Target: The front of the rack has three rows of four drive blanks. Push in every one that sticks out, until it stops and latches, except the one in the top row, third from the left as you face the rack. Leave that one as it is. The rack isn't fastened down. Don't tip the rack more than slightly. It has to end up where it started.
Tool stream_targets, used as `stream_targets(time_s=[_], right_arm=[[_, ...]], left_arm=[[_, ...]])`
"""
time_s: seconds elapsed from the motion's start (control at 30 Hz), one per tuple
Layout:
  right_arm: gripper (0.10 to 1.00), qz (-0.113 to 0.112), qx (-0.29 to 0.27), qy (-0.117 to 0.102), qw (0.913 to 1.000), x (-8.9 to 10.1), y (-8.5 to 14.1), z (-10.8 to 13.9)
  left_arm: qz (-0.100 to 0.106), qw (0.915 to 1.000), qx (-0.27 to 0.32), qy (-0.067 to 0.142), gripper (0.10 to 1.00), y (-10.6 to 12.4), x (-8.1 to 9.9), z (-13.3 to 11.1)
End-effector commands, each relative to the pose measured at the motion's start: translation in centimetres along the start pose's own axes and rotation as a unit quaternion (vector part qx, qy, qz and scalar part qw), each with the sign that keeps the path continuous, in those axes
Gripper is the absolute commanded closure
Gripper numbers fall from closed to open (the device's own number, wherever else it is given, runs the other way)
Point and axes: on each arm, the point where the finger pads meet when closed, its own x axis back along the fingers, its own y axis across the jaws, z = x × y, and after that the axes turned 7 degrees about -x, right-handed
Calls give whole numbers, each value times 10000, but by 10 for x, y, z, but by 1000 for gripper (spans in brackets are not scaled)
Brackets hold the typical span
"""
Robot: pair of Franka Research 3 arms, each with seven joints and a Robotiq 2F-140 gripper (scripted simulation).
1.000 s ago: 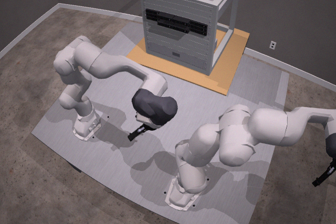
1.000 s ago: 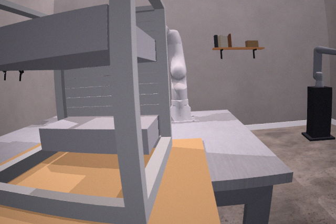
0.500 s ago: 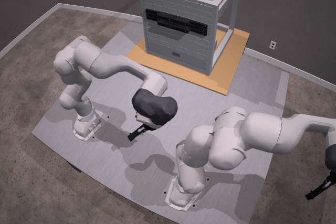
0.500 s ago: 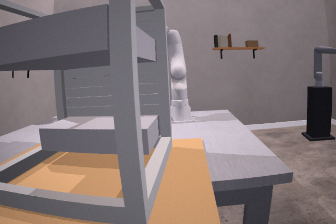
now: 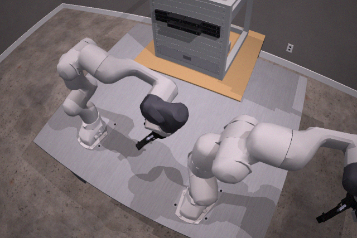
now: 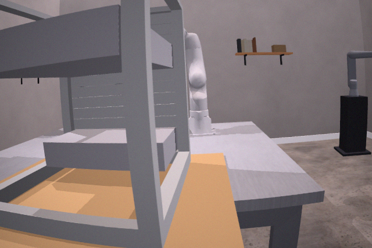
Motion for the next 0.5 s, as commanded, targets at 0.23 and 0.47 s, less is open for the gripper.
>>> stream_targets(time_s=[0.23, 0.47], right_arm=[[98, -157, -176, -69, 9997, 4, 28, 5], [98, -162, -187, -72, 9997, 5, 30, 6]], left_arm=[[0, 10000, 0, -1, 98, 0, 0, 0], [0, 10000, 0, -1, 98, 0, 0, 0]])
